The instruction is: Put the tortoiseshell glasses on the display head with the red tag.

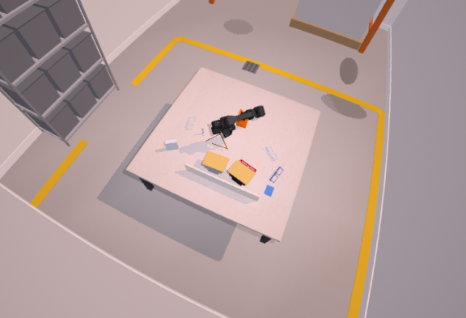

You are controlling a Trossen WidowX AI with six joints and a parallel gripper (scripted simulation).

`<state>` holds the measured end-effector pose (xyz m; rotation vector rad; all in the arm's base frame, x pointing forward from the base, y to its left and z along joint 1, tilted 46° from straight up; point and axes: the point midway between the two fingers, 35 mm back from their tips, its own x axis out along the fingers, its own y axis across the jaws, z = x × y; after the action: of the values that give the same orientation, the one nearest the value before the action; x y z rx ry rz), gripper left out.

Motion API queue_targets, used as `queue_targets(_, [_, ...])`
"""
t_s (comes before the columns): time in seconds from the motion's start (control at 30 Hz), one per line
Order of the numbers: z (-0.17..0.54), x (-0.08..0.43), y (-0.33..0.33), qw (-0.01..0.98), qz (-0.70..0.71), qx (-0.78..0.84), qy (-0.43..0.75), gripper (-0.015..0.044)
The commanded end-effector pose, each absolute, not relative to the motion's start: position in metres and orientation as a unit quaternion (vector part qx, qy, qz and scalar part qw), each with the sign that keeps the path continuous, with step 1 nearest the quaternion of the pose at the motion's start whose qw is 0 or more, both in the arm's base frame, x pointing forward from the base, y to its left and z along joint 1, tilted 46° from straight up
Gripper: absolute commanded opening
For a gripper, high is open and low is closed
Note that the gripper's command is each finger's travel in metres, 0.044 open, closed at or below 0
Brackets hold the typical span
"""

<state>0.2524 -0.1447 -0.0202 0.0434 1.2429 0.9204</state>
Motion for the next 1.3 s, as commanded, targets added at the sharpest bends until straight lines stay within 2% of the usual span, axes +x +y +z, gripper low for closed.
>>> queue_targets(0.0, [-0.041,0.255,-0.133,0.725,0.456,0.046,0.514,0.0200])
queue_targets(0.23, [-0.040,0.250,-0.132,0.725,0.456,0.046,0.514,0.0200])
queue_targets(0.33, [-0.040,0.250,-0.132,0.725,0.456,0.046,0.514,0.0121])
queue_targets(1.27, [-0.061,0.252,-0.109,0.725,0.456,0.046,0.514,0.0120])
